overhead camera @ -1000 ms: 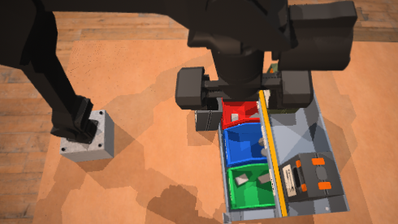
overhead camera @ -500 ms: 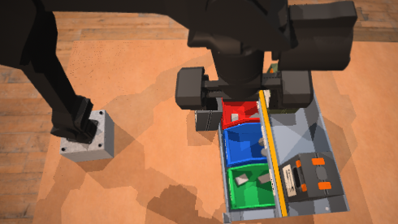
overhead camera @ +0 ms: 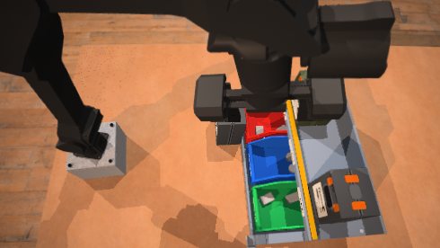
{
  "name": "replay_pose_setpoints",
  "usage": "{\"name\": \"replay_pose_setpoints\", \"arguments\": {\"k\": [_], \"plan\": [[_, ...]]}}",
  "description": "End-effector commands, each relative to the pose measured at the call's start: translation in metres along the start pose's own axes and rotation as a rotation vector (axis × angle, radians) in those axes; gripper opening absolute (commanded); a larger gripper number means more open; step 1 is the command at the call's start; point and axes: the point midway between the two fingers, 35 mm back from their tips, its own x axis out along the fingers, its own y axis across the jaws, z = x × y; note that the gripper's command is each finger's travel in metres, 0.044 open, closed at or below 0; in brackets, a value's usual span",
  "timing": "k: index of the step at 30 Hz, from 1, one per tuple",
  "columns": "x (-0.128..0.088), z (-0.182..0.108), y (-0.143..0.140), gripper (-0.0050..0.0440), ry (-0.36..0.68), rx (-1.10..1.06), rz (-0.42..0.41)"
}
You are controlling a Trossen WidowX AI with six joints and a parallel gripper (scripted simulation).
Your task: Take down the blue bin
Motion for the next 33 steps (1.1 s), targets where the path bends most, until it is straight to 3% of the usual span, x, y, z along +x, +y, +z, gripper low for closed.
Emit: {"name": "replay_pose_setpoints", "arguments": {"k": [1,5,17,22,33], "plan": [[-0.01,0.001,-0.003,0.044,0.002,0.016,-0.046],[-0.021,0.0,-0.01,0.044,0.007,0.093,-0.137],[-0.021,0.0,-0.01,0.044,0.007,0.093,-0.137],[-0.018,-0.002,-0.013,0.044,0.002,0.191,-0.227],[-0.018,-0.002,-0.013,0.044,0.002,0.191,-0.227]]}}
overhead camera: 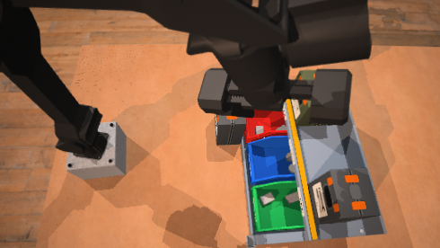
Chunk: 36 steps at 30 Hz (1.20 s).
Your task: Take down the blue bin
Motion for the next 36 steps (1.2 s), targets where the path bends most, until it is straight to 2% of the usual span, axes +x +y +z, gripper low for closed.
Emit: {"name": "replay_pose_setpoints", "arguments": {"k": [1,6,18,23,36], "plan": [[-0.008,0.0,-0.002,0.044,0.001,0.001,-0.027],[-0.013,0.001,-0.008,0.044,-0.013,0.1,-0.116],[-0.013,0.001,-0.008,0.044,-0.013,0.1,-0.116],[-0.015,0.0,-0.011,0.044,-0.036,0.2,-0.204],[-0.016,0.001,-0.012,0.044,-0.046,0.217,-0.219]]}}
